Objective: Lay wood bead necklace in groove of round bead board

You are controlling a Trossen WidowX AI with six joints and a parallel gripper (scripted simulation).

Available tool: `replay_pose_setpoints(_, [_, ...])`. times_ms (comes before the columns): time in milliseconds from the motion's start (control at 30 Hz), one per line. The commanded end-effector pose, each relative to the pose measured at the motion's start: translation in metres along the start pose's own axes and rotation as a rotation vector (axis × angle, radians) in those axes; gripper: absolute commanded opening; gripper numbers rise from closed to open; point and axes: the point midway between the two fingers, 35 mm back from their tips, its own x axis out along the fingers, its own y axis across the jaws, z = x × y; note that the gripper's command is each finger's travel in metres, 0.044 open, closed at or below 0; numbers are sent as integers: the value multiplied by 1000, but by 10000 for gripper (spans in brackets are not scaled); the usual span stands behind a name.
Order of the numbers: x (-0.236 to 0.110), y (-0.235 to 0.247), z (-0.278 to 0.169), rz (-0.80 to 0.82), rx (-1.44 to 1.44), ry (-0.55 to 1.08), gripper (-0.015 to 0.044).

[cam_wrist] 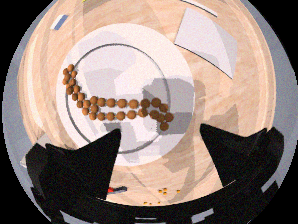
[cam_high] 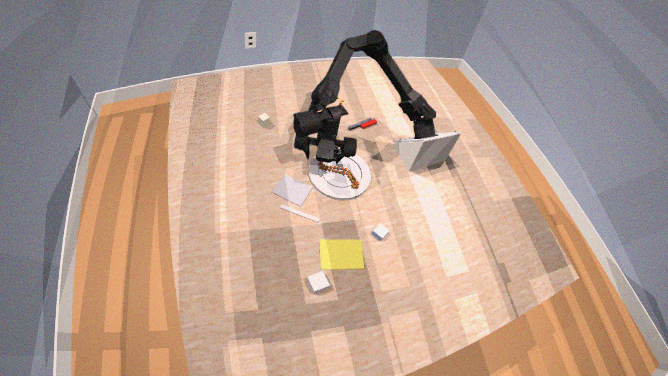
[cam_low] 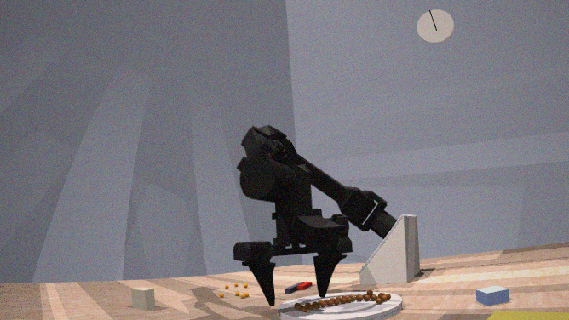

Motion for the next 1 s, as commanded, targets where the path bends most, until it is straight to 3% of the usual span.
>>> replay_pose_setpoints(0, [-1,-1,0,1,20,-4,414])
replay_pose_setpoints(67, [-3,-1,1,1,138,-4,380])
replay_pose_setpoints(667, [-26,-7,11,6,1775,-3,380])
replay_pose_setpoints(867, [-31,-8,12,6,2091,-2,380])
replay_pose_setpoints(967, [-31,-8,12,6,2101,-2,380])
